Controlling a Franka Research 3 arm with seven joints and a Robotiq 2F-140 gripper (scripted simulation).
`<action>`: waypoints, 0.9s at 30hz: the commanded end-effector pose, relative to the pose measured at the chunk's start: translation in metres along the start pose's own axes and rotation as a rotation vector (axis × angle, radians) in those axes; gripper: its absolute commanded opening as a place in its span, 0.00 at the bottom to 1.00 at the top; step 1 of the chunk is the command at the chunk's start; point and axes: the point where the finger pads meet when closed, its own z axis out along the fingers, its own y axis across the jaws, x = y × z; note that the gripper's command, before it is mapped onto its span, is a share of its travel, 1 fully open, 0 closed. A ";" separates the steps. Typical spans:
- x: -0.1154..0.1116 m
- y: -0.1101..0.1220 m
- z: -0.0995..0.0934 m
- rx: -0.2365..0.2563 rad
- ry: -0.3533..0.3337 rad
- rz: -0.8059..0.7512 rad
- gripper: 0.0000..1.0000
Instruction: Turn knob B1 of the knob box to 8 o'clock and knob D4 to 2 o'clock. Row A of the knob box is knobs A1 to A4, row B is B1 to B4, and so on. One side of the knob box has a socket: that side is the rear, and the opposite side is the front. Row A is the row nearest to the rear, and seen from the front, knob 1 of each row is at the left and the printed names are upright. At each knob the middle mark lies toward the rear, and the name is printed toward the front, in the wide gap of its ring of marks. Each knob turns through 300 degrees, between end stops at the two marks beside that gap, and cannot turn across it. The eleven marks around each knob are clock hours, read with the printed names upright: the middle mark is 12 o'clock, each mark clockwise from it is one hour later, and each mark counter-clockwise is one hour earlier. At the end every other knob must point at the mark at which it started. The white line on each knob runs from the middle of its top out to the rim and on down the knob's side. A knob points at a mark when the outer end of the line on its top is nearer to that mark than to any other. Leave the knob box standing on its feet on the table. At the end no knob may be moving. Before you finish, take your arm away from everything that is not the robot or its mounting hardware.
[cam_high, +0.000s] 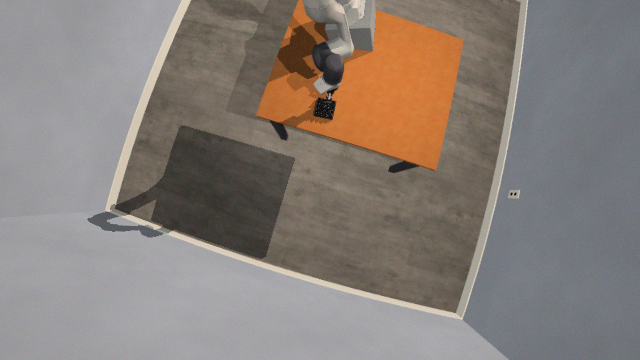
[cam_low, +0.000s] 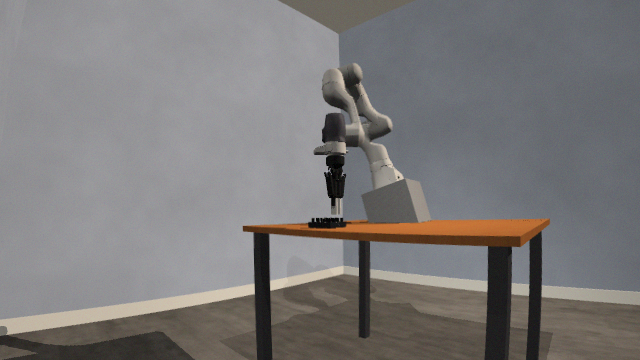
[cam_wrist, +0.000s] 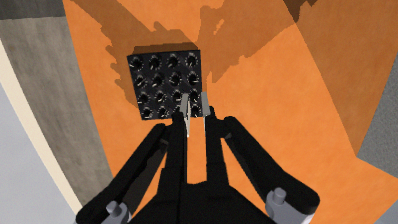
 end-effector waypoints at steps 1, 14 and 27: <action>-0.001 -0.002 0.003 0.007 -0.002 0.004 0.12; -0.001 -0.002 0.007 0.007 -0.002 0.004 0.12; -0.001 -0.002 0.007 0.007 -0.002 0.004 0.12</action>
